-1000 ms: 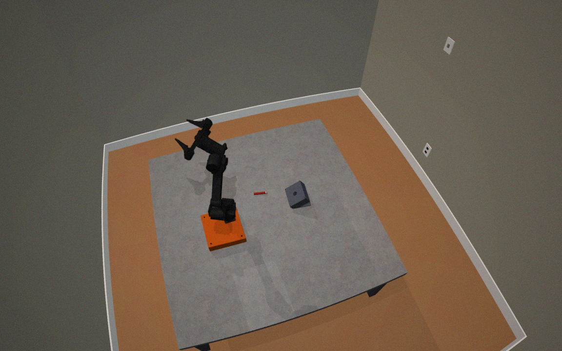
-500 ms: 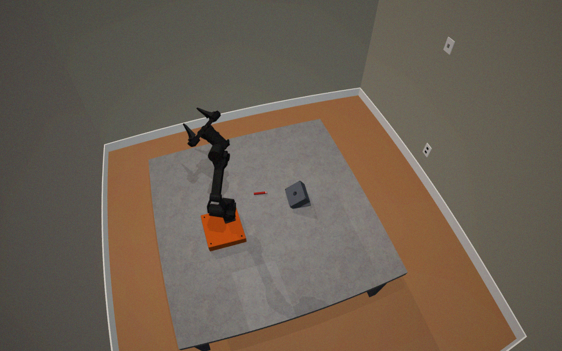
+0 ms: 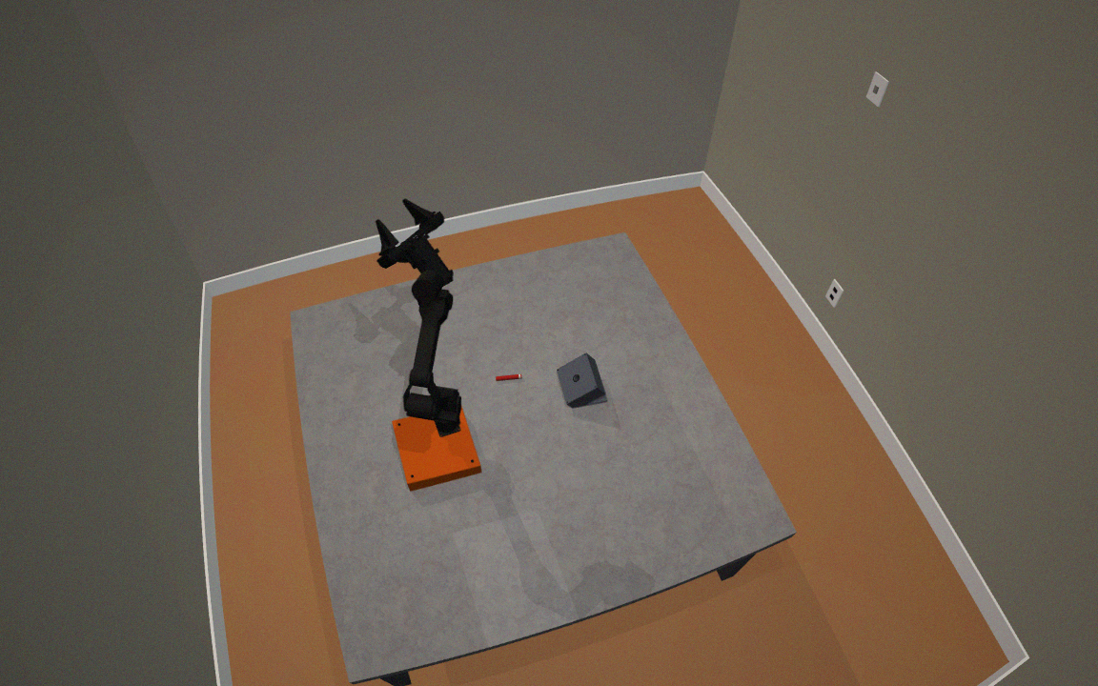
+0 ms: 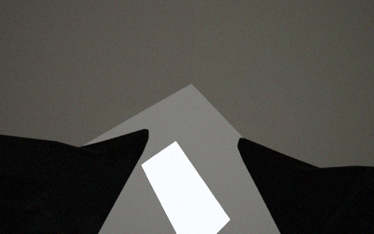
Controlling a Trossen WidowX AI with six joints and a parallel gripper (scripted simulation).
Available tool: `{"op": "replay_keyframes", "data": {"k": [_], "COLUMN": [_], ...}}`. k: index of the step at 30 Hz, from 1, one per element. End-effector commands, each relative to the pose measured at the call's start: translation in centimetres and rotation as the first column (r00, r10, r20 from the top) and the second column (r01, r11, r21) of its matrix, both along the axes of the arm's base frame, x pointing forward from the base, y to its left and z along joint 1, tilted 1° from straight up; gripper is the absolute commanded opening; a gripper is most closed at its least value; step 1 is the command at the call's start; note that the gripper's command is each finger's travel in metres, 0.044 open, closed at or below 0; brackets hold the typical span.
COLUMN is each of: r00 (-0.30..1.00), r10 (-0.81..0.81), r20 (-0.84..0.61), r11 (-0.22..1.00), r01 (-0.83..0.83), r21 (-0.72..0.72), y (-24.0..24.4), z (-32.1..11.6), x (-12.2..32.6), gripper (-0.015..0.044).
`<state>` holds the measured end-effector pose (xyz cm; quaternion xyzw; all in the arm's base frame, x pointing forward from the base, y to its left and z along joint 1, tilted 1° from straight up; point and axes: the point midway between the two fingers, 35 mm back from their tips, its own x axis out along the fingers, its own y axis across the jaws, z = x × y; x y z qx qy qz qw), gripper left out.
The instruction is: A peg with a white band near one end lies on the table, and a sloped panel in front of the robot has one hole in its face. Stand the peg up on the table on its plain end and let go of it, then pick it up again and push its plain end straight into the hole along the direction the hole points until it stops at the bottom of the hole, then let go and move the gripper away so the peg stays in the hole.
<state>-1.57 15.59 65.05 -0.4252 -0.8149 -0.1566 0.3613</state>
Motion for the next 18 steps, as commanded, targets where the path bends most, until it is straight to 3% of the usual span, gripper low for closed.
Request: {"op": "replay_keyframes", "data": {"k": [1,18], "r00": [0.993,0.824], "r10": [0.024,0.005], "r20": [-0.118,-0.567], "r11": [0.996,0.921], "r01": [-0.035,-0.224], "r21": [-0.088,-0.318], "y": [2.2,8.7], "z": [-0.9,-5.5], "x": [2.0,9.5], "gripper": [0.044,0.044]}}
